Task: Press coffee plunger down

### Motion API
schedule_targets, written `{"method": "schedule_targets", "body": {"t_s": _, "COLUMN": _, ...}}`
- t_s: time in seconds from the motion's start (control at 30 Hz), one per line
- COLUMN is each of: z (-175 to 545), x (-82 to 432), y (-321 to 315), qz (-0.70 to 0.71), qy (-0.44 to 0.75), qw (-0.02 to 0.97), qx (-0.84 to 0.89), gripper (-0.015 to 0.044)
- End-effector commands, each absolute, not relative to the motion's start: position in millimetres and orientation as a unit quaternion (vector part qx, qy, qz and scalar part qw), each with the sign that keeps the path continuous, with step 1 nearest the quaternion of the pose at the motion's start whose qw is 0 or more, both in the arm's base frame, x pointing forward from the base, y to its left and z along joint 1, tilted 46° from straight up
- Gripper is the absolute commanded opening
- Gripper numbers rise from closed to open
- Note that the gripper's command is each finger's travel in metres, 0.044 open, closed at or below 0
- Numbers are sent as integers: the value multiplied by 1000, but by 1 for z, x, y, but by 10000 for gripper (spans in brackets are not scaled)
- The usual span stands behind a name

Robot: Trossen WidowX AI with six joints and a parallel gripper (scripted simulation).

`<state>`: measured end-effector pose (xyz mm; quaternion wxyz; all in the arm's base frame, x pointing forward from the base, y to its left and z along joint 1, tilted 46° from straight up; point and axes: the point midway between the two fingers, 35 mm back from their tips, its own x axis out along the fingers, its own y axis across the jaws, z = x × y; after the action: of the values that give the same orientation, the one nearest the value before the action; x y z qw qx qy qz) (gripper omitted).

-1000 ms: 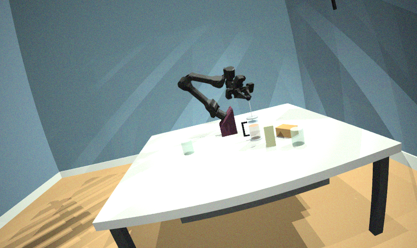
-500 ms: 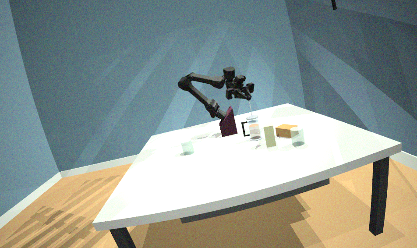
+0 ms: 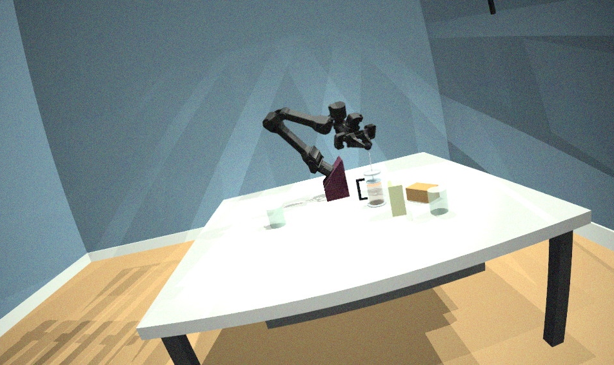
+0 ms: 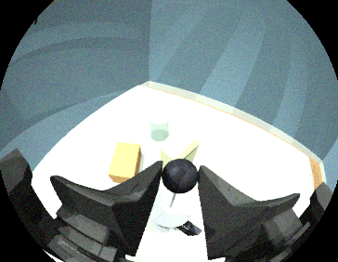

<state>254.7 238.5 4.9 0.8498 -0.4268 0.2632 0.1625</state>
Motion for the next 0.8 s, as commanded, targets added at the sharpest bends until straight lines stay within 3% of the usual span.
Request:
{"method": "schedule_targets", "body": {"t_s": 0.0, "z": -13, "x": 255, "y": 221, "qz": 157, "qy": 283, "qw": 840, "qx": -436, "gripper": 116}}
{"method": "schedule_targets", "body": {"t_s": 0.77, "z": -41, "x": 264, "y": 197, "qz": 157, "qy": 282, "qw": 840, "qx": -437, "gripper": 116}}
